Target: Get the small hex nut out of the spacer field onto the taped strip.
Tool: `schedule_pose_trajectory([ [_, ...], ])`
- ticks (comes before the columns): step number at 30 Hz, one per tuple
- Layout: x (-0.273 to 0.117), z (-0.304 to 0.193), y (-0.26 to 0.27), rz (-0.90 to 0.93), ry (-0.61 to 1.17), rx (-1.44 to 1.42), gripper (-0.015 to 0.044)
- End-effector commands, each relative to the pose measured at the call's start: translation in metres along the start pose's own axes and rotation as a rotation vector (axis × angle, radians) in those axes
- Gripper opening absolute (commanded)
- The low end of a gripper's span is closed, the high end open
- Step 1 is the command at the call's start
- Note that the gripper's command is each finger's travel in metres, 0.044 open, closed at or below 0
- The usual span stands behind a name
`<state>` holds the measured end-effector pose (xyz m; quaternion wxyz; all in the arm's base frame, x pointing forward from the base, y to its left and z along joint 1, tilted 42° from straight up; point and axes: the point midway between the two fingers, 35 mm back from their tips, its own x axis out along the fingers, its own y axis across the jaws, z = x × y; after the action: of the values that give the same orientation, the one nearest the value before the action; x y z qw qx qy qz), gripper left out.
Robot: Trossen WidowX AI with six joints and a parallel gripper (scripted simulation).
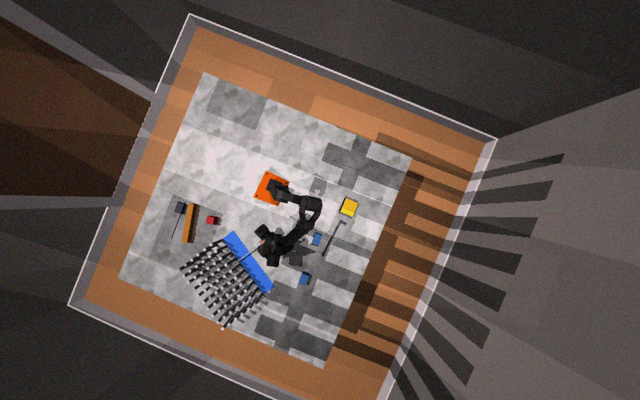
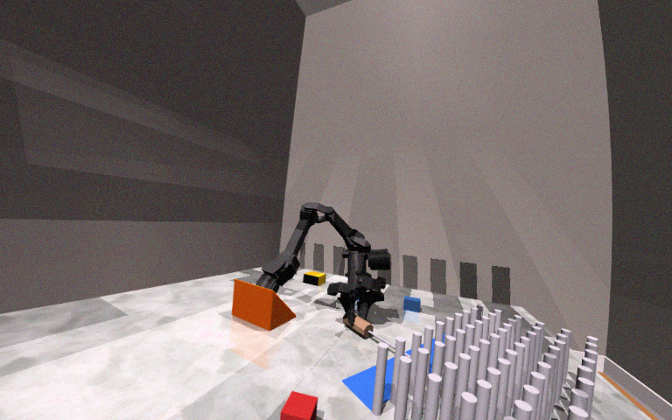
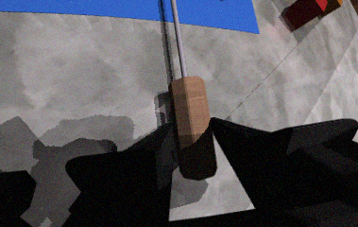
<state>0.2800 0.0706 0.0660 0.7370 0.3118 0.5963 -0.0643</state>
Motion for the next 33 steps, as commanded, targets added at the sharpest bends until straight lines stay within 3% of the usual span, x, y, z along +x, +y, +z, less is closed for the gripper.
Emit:
schedule_pose_trajectory([
  [1, -0.001, -0.002, -0.001, -0.005, -0.003, 0.006, 0.0000],
  [33, -0.017, 0.000, -0.003, -0.004, -0.005, 0.002, 0.0000],
])
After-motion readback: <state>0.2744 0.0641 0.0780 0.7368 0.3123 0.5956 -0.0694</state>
